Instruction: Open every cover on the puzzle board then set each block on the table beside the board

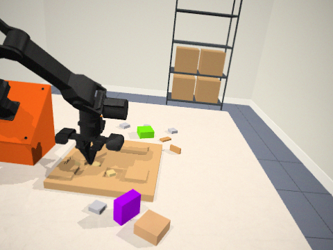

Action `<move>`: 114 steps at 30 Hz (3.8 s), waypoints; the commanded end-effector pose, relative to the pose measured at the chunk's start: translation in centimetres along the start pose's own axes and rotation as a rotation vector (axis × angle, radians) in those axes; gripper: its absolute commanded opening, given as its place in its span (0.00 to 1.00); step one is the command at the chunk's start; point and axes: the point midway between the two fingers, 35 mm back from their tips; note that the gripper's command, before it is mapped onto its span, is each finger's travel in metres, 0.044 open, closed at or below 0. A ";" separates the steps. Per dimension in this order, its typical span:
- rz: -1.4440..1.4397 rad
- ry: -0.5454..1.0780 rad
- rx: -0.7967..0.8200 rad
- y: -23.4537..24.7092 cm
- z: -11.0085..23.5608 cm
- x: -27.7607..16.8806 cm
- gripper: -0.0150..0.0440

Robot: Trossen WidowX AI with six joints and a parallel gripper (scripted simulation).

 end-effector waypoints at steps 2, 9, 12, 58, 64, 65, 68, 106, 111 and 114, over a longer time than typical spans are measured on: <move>0.004 0.001 0.000 0.6 0.0 0.1 0.25; 0.004 0.001 0.000 1.5 0.0 0.3 0.25; 0.004 0.000 0.000 1.9 0.0 0.3 0.25; 0.005 -0.001 0.001 6.0 0.0 3.2 0.25; 0.005 -0.002 0.002 6.4 0.0 3.9 0.25; 0.005 -0.002 0.002 6.5 0.0 4.0 0.25; 0.005 -0.002 0.002 6.7 0.0 4.3 0.25; 0.006 -0.006 0.001 6.8 4.2 4.8 0.25; 0.006 -0.006 0.001 6.9 4.9 4.8 0.25; -0.015 0.000 0.007 6.7 4.5 5.0 0.25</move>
Point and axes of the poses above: the point midway between the two fingers, 35 mm back from their tips, its own z axis back along the fingers, its own y axis across the jaws, x = y × z
